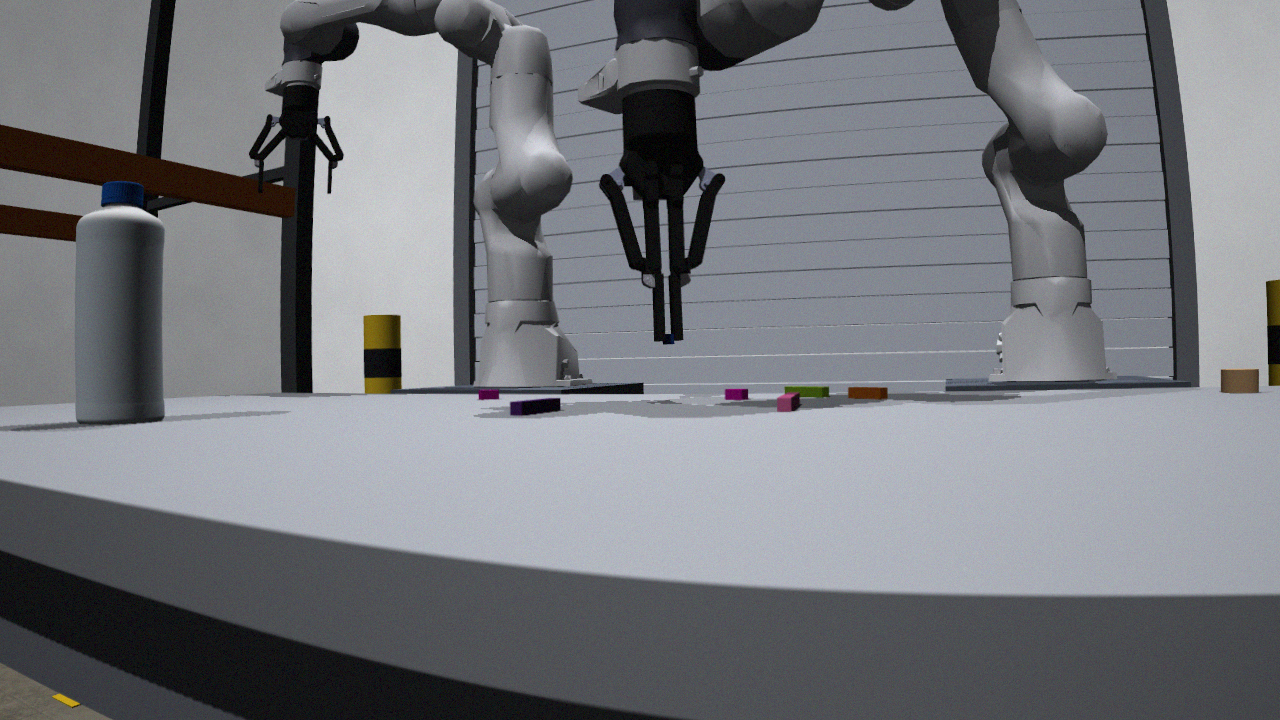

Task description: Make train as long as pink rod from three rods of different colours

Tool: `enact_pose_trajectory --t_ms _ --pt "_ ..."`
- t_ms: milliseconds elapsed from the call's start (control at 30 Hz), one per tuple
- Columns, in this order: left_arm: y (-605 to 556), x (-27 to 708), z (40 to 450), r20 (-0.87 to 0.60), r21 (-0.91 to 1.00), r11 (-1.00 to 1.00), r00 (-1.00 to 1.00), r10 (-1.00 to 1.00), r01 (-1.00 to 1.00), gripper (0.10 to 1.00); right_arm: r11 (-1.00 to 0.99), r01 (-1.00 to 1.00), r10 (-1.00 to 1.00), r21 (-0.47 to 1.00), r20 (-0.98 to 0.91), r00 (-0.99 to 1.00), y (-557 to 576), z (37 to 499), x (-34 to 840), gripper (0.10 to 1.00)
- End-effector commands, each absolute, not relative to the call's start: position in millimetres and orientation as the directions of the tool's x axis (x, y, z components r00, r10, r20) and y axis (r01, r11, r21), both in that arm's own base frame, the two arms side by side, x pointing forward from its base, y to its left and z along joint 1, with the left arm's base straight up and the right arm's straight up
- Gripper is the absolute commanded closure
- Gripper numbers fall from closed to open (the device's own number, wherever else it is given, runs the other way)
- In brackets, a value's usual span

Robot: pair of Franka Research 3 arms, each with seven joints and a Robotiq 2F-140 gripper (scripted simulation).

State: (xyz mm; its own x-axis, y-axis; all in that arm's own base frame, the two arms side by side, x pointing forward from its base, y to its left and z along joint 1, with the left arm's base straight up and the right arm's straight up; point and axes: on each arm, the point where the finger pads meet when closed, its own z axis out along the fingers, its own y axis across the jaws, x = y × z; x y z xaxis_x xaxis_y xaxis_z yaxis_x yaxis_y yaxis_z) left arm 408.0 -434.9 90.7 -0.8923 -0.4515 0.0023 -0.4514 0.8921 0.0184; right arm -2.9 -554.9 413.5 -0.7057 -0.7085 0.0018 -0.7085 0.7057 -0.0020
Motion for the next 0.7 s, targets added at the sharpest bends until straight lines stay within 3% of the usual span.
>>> enact_pose_trajectory --t_ms 0,667 --pt "-439.6 411.6 76.1 0.000 0.000 0.897 -0.897 -0.441 -0.441 0.974 0.710 -0.704 -0.704 0.000 0.000 -0.710 -554.5 413.0 -2.3 0.098" --pt "-439.3 411.5 48.4 0.000 0.000 0.897 -0.897 -0.441 -0.441 0.974 0.710 -0.704 -0.704 0.000 0.000 -0.710 -554.5 413.0 -2.3 0.098"
